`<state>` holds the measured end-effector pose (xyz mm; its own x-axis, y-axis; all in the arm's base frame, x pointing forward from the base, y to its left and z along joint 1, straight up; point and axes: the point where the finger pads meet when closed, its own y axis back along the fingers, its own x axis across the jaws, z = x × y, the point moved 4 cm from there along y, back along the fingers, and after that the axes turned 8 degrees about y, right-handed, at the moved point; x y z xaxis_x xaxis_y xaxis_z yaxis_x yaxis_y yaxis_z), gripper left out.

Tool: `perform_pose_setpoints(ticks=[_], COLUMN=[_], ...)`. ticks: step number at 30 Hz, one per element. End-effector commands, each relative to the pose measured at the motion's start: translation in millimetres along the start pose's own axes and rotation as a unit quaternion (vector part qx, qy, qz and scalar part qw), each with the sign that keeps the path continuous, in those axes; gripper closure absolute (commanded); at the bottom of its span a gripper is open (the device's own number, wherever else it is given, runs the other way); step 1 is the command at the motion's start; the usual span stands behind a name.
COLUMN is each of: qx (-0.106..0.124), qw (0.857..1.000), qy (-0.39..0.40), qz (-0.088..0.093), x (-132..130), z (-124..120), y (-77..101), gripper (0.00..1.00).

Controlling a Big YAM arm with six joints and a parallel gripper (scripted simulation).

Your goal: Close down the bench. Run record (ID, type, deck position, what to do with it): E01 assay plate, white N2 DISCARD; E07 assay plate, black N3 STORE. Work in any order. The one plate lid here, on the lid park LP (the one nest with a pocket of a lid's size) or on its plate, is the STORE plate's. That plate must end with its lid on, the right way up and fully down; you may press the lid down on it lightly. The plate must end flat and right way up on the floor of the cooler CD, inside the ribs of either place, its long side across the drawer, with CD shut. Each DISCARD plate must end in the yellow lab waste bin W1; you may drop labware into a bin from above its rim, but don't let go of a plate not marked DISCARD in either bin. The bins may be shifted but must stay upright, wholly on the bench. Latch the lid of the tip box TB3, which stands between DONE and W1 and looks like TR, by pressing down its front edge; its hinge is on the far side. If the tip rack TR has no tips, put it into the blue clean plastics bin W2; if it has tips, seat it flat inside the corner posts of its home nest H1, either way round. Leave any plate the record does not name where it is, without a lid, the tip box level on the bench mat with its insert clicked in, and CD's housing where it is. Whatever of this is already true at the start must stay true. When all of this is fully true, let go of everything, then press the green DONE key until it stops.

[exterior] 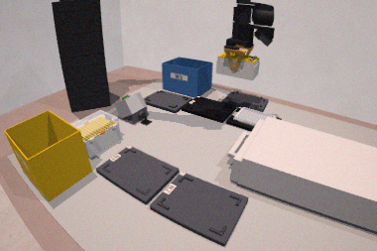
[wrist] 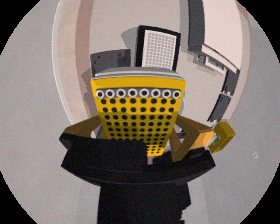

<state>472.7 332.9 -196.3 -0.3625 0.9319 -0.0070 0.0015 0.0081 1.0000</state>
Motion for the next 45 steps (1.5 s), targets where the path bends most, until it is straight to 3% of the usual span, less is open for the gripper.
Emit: perform_pose_setpoints(ticks=[1, 14, 15, 17, 31, 32, 33, 36, 38, 45], qx=[-0.019, -0.020, -0.037, -0.020, -0.020, -0.031, -0.021, -0.021, -0.033, -0.039], qw=[1.000, 1.000, 0.999, 1.000, 1.000, 0.999, 1.000, 1.000, 0.999, 0.999], qy=[-0.009, -0.009, -0.009, -0.009, -0.009, -0.009, -0.009, -0.013, -0.019, -0.016], qz=[0.003, 0.004, 0.010, 0.004, 0.005, 0.009, 0.005, 0.005, 0.010, 0.012], x=[15, 44, 50, 52, 83, 88, 89, 87, 83, 86], z=[24, 34, 46, 37, 48, 55, 50, 55, 65, 67], y=[8.8, 10.3, 33.0, 10.2, 11.5, 25.2, 11.8, 12.0, 27.8, 32.2], gripper=[1.00, 1.00, 1.00, 1.00, 1.00, 1.00, 1.00, 1.00, 1.00, 1.00])
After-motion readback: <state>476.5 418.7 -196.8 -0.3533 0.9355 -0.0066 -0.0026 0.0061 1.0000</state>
